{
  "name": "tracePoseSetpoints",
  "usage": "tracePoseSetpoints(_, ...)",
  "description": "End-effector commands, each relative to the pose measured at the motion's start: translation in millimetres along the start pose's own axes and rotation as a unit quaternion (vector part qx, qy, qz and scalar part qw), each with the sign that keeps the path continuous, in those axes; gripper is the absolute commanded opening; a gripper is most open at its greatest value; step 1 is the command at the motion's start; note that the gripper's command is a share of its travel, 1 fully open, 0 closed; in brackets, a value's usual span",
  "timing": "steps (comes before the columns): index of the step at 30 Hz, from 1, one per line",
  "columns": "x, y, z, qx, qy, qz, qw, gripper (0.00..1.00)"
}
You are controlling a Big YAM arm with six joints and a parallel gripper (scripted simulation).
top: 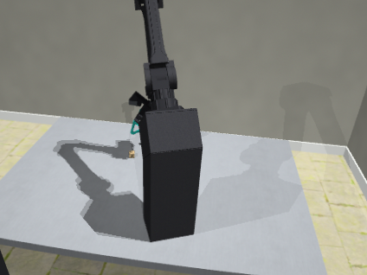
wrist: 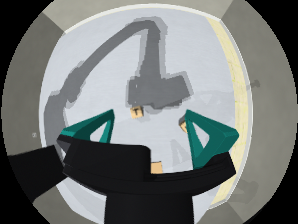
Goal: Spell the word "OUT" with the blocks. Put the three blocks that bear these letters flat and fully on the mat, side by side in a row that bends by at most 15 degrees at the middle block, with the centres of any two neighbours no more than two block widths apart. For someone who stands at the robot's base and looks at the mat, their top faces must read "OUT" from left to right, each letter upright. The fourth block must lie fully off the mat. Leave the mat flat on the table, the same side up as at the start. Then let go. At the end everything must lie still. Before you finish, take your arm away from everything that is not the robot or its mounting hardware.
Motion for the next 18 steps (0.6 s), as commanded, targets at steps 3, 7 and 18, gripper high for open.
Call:
tracePoseSetpoints(3,-73.0,-18.0,17.2,0.011,-0.012,0.017,1.000,1.00)
tracePoseSetpoints(7,-94.3,-25.6,19.4,0.010,-0.013,0.019,1.000,1.00)
tracePoseSetpoints(18,-98.6,-25.7,-1.0,0.002,-0.030,0.022,0.999,1.00)
Point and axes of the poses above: the point where the finger pads meet when closed, its own y axis out along the fingers, its own x axis across the jaws, z = x × y, the point moved 4 cm from there along -y, back along the fingers, and after that the axes turned 2 degrees about y, right-handed, at the moved point
